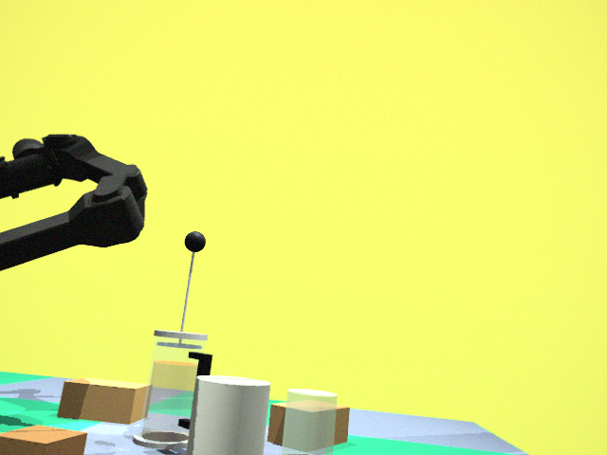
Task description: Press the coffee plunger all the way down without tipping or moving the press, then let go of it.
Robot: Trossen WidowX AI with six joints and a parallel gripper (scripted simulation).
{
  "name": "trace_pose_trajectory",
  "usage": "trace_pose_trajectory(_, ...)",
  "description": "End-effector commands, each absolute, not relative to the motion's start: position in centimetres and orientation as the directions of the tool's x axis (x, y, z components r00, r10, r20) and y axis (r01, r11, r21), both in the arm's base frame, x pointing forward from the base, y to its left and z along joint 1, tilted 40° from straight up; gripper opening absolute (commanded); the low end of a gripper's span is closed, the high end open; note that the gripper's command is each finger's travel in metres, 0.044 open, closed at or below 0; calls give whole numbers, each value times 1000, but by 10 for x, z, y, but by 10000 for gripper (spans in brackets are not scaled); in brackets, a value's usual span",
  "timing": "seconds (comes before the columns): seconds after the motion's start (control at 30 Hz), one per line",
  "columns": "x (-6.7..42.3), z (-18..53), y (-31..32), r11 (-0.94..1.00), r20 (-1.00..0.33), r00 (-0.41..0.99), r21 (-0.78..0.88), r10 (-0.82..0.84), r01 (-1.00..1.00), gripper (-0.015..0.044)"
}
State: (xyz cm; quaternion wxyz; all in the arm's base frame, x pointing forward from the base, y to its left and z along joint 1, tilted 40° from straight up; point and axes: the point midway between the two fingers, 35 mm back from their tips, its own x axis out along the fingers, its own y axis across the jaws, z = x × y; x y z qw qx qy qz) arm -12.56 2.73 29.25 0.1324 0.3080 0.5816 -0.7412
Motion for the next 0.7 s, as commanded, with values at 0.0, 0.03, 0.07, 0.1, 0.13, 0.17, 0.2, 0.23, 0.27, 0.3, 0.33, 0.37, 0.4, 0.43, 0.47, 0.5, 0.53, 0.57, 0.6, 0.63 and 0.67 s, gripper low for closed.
trace_pose_trajectory(0.0, -126, 292, 28, -292, -611, -774, -780, 164, 554, 426)
trace_pose_trajectory(0.03, -126, 292, 29, -302, -611, -773, -779, 170, 550, 440)
trace_pose_trajectory(0.07, -127, 293, 31, -319, -612, -771, -777, 179, 543, 440)
trace_pose_trajectory(0.1, -128, 293, 34, -342, -612, -767, -775, 192, 532, 440)
trace_pose_trajectory(0.13, -129, 293, 37, -367, -612, -763, -772, 207, 519, 440)
trace_pose_trajectory(0.17, -130, 293, 41, -395, -612, -759, -769, 224, 503, 440)
trace_pose_trajectory(0.2, -130, 294, 46, -424, -611, -753, -765, 243, 484, 440)
trace_pose_trajectory(0.23, -131, 294, 51, -456, -611, -747, -761, 263, 462, 440)
trace_pose_trajectory(0.27, -132, 295, 56, -490, -607, -742, -757, 285, 432, 440)
trace_pose_trajectory(0.3, -132, 296, 62, -524, -607, -733, -751, 306, 403, 440)
trace_pose_trajectory(0.33, -131, 297, 71, -537, -599, -721, -758, 348, 370, 440)
trace_pose_trajectory(0.37, -131, 297, 76, -564, -599, -712, -752, 367, 342, 440)
trace_pose_trajectory(0.4, -130, 297, 82, -588, -599, -700, -746, 389, 312, 440)
trace_pose_trajectory(0.43, -129, 297, 89, -611, -599, -688, -740, 411, 280, 440)
trace_pose_trajectory(0.47, -128, 297, 94, -637, -599, -677, -731, 429, 244, 440)
trace_pose_trajectory(0.5, -125, 298, 101, -652, -594, -664, -729, 454, 206, 440)
trace_pose_trajectory(0.53, -123, 300, 107, -667, -590, -651, -726, 478, 168, 440)
trace_pose_trajectory(0.57, -120, 300, 113, -683, -588, -637, -719, 499, 128, 440)
trace_pose_trajectory(0.6, -118, 300, 119, -700, -587, -624, -708, 515, 88, 440)
trace_pose_trajectory(0.63, -114, 300, 125, -718, -588, -609, -695, 533, 43, 440)
trace_pose_trajectory(0.67, -111, 300, 131, -730, -587, -594, -684, 550, -1, 440)
